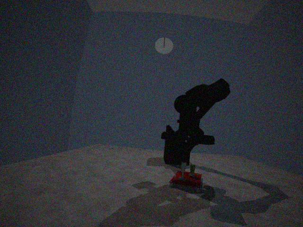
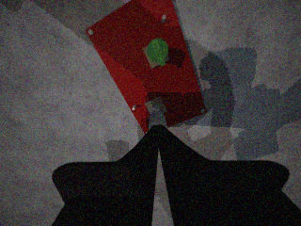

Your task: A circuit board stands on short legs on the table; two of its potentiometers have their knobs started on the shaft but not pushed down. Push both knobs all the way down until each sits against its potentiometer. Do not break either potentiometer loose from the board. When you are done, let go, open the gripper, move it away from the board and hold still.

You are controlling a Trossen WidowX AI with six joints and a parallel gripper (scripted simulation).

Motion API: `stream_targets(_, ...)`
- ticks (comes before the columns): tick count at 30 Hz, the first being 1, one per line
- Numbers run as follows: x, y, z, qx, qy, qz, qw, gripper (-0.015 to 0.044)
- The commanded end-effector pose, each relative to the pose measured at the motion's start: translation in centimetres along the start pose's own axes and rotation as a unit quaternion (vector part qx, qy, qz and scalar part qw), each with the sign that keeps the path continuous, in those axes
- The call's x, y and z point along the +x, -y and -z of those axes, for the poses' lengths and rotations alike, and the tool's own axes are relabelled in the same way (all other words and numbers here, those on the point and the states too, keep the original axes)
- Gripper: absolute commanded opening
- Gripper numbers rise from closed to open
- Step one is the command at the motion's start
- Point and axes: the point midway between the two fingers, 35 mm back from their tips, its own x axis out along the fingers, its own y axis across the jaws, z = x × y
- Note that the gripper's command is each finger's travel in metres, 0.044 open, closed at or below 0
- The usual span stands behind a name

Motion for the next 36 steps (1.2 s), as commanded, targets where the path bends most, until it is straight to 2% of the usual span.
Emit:
stream_targets(1, 0.2, 0.0, 0.0, 0.003, 0.001, 0.001, 1.000, 0.0000)
stream_targets(36, 2.1, 0.0, -0.1, 0.003, 0.001, 0.001, 1.000, 0.0000)
